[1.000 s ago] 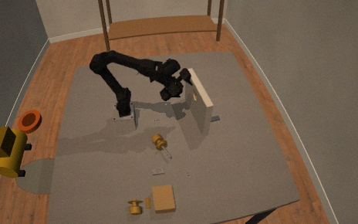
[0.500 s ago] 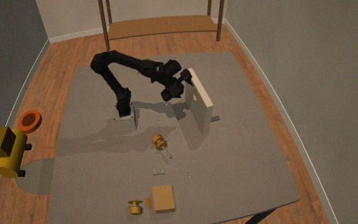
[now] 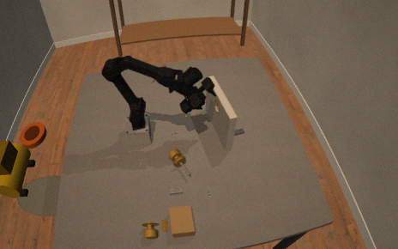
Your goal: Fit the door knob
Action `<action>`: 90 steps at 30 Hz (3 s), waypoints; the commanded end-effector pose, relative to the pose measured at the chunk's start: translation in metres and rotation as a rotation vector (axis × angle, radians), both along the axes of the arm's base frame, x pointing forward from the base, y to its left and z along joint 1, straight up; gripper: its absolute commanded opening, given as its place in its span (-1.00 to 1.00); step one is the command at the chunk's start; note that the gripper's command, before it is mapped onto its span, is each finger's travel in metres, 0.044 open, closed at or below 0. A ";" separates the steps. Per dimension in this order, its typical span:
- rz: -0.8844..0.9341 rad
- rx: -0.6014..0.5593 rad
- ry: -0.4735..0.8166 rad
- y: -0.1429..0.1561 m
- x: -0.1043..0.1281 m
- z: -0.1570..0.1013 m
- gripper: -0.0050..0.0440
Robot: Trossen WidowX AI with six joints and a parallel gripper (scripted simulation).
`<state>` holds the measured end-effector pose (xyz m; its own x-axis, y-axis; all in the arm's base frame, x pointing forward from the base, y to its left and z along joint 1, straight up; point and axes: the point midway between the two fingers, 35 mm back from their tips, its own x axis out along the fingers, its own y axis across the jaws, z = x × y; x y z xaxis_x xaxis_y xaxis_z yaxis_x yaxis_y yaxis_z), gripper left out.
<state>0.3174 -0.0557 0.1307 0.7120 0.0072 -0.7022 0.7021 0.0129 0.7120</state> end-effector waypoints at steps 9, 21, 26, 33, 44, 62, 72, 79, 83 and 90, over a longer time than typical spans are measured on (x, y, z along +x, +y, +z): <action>-0.003 0.002 0.004 0.000 0.003 -0.005 1.00; -0.003 0.002 0.004 0.000 0.007 -0.010 1.00; -0.003 0.002 0.004 0.000 0.009 -0.011 1.00; -0.003 0.001 0.004 0.000 0.003 -0.004 1.00; -0.003 0.002 0.004 -0.001 -0.027 0.023 1.00; -0.003 0.002 0.004 -0.001 -0.035 0.031 1.00; 0.017 -0.073 -0.196 0.005 0.043 0.076 1.00; 0.028 -0.123 -0.398 0.015 0.124 0.105 1.00; 0.030 -0.138 -0.493 0.022 0.158 0.115 1.00; 0.026 -0.151 -0.721 0.046 0.223 0.131 1.00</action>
<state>0.5062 -0.0201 0.2563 0.9893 -0.0330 -0.1420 0.1455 0.1548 0.9772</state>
